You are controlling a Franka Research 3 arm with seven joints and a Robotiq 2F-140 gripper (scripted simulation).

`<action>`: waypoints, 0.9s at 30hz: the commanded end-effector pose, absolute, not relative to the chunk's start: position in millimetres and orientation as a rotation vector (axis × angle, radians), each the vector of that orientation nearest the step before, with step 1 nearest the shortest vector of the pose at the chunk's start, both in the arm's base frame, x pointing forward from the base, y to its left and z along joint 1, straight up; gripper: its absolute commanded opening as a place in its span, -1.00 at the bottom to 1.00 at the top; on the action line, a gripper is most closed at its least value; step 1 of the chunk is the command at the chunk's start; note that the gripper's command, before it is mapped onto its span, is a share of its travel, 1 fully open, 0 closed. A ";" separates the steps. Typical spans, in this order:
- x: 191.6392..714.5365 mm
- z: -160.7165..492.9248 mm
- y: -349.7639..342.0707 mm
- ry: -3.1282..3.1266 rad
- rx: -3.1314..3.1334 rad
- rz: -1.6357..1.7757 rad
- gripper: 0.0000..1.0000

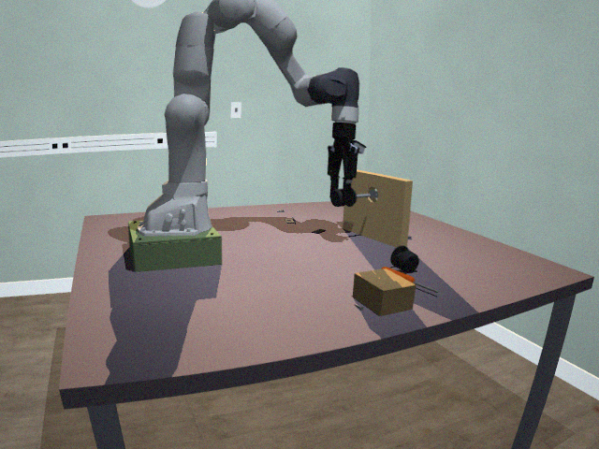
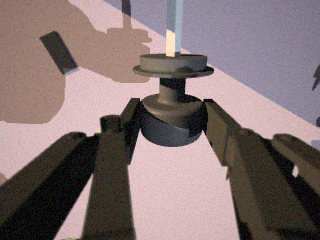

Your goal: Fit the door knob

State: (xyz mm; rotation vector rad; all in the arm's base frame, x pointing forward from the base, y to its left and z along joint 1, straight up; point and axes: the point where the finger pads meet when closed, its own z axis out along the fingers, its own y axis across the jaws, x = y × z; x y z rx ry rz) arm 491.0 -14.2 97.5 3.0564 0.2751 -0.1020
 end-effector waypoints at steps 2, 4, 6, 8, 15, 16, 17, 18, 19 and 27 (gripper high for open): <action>494.0 99.2 -12.9 0.278 3.054 -0.092 -0.16; 494.1 99.2 -12.8 0.279 3.054 -0.091 -0.16; 494.3 99.3 -12.7 0.280 3.054 -0.090 -0.16; 494.4 99.3 -12.6 0.281 3.054 -0.090 -0.16; 494.9 99.4 -12.2 0.285 3.054 -0.087 -0.16; 494.9 99.4 -12.2 0.286 3.054 -0.087 -0.16; 494.9 99.4 -12.1 0.286 3.054 -0.087 -0.16; 494.9 99.4 -12.1 0.286 3.054 -0.087 -0.16; 494.9 99.4 -12.1 0.286 3.054 -0.087 -0.16; 494.9 99.4 -12.1 0.286 3.054 -0.087 -0.16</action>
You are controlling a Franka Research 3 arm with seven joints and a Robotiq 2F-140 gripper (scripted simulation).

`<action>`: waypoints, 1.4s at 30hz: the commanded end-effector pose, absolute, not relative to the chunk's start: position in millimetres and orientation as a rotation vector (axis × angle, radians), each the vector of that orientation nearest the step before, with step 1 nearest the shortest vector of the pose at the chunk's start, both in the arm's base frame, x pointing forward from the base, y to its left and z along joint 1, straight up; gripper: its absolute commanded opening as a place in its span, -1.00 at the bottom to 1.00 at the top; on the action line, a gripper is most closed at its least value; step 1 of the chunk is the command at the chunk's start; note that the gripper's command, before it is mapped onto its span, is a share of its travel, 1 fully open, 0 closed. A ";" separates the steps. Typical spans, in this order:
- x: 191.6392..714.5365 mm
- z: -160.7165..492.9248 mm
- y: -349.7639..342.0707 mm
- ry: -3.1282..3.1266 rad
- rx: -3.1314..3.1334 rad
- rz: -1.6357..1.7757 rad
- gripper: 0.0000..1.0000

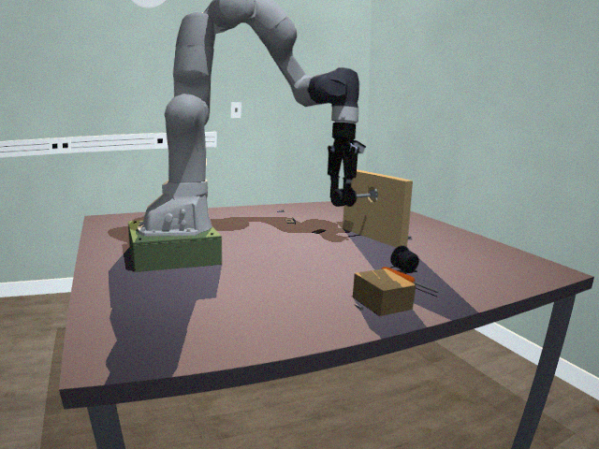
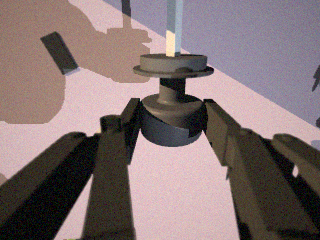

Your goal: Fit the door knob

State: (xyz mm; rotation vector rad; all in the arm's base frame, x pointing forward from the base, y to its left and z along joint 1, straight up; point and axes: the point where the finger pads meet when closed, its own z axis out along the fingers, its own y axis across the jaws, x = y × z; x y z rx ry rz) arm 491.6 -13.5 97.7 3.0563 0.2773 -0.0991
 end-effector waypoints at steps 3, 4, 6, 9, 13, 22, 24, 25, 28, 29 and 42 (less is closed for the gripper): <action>494.9 99.4 -12.1 0.286 3.054 -0.087 -0.16; 494.9 99.4 -12.1 0.286 3.054 -0.087 -0.16; 494.9 99.4 -12.1 0.286 3.054 -0.087 -0.16; 494.9 99.4 -12.1 0.286 3.054 -0.087 -0.16; 494.9 99.4 -12.1 0.286 3.054 -0.087 -0.16; 495.5 99.4 -12.0 0.287 3.054 -0.087 -0.16; 496.5 99.4 -11.8 0.289 3.054 -0.086 -0.16; 497.1 99.4 -11.7 0.289 3.054 -0.086 -0.16; 498.8 99.4 -11.4 0.292 3.054 -0.086 -0.16; 499.2 99.4 -11.3 0.293 3.054 -0.085 -0.16; 499.8 99.4 -11.2 0.293 3.054 -0.085 -0.16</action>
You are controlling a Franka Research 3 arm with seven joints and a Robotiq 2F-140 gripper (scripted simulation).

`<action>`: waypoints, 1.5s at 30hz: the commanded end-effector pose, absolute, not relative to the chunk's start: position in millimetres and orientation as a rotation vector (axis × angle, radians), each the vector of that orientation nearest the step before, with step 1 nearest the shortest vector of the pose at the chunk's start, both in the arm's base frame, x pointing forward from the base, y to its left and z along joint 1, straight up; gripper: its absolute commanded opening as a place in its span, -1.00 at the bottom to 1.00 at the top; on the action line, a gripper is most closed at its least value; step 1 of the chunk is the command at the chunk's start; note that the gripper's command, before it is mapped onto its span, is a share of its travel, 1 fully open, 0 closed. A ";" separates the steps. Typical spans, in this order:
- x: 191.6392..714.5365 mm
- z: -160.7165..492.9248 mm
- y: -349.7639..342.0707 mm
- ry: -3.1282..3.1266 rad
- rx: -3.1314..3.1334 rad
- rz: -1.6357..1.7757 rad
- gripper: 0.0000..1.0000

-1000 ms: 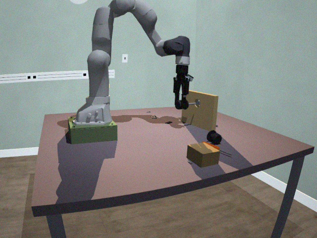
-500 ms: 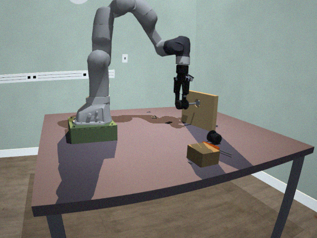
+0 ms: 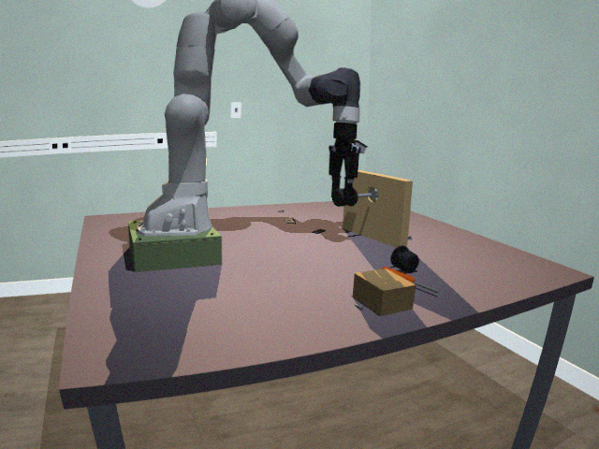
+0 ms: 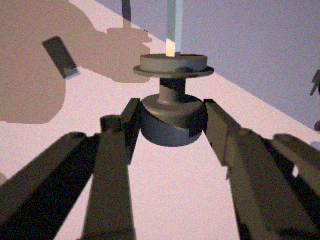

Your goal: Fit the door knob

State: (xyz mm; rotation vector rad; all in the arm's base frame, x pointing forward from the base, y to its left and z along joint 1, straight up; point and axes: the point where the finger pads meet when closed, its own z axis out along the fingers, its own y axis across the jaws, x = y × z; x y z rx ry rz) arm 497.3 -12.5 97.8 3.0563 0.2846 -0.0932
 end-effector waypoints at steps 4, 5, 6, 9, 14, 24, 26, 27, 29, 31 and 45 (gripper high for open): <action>500.1 99.4 -11.2 0.293 3.054 -0.086 -0.16; 500.4 99.4 -11.1 0.293 3.054 -0.086 -0.16; 500.7 99.4 -11.0 0.293 3.054 -0.087 -0.16; 501.2 99.4 -10.9 0.293 3.054 -0.087 -0.16; 504.1 99.4 -10.3 0.293 3.054 -0.089 -0.16; 504.8 99.3 -10.1 0.293 3.054 -0.089 -0.16; 504.8 99.3 -10.1 0.293 3.054 -0.089 -0.16; 504.8 99.3 -10.1 0.293 3.054 -0.089 -0.16; 504.8 99.3 -10.1 0.293 3.054 -0.089 -0.16; 505.0 99.3 -10.1 0.293 3.054 -0.089 -0.16; 509.7 99.2 -9.2 0.286 3.054 -0.092 -0.16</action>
